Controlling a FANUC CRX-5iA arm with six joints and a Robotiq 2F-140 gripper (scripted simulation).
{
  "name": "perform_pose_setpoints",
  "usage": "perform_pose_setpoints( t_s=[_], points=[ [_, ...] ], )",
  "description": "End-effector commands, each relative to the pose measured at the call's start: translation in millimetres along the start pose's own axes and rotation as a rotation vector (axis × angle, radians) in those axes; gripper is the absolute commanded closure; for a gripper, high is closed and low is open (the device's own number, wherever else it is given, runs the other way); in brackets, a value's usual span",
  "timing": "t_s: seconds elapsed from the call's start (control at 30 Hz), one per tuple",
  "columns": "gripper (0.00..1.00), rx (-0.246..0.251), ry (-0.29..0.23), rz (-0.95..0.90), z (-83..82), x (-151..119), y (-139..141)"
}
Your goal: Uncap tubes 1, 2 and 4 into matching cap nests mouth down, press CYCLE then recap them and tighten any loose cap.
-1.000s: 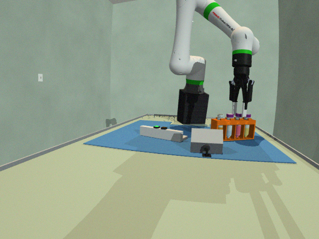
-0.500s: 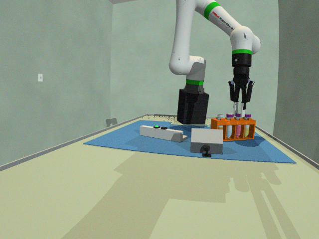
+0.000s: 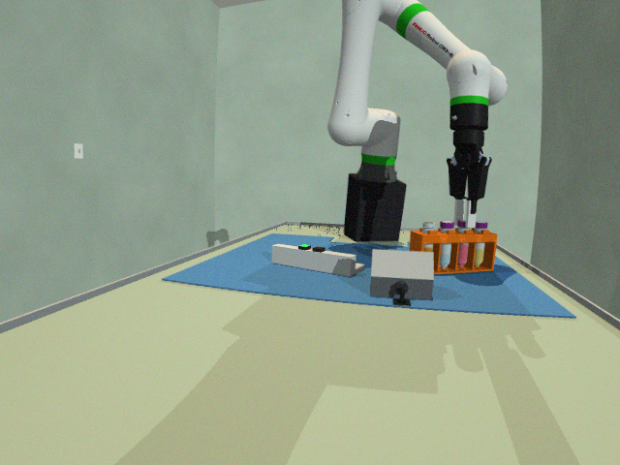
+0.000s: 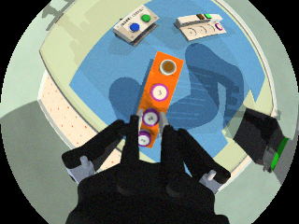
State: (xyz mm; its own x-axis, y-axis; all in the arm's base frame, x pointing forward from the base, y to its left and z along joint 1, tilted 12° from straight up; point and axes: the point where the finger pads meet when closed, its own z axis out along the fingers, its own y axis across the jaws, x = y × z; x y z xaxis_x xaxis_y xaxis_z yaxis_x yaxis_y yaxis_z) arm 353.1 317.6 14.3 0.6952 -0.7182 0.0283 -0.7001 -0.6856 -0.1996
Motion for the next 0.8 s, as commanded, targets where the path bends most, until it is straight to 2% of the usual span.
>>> perform_pose_setpoints(
  t_s=[0.0, 0.43, 0.63, 0.67, 0.77],
  points=[
    [1.00, 0.004, 0.011, 0.103, 0.4, -0.3, 0.2],
    [1.00, 0.006, 0.010, 0.536, 1.1, -0.3, 0.2],
    [1.00, 0.006, 0.010, 0.555, 1.1, -0.3, 0.2],
    [0.65, 0.006, 0.010, 0.555, 1.1, -0.3, 0.2],
    [0.65, 0.006, 0.010, 0.555, 1.1, -0.3, 0.2]
  ],
)
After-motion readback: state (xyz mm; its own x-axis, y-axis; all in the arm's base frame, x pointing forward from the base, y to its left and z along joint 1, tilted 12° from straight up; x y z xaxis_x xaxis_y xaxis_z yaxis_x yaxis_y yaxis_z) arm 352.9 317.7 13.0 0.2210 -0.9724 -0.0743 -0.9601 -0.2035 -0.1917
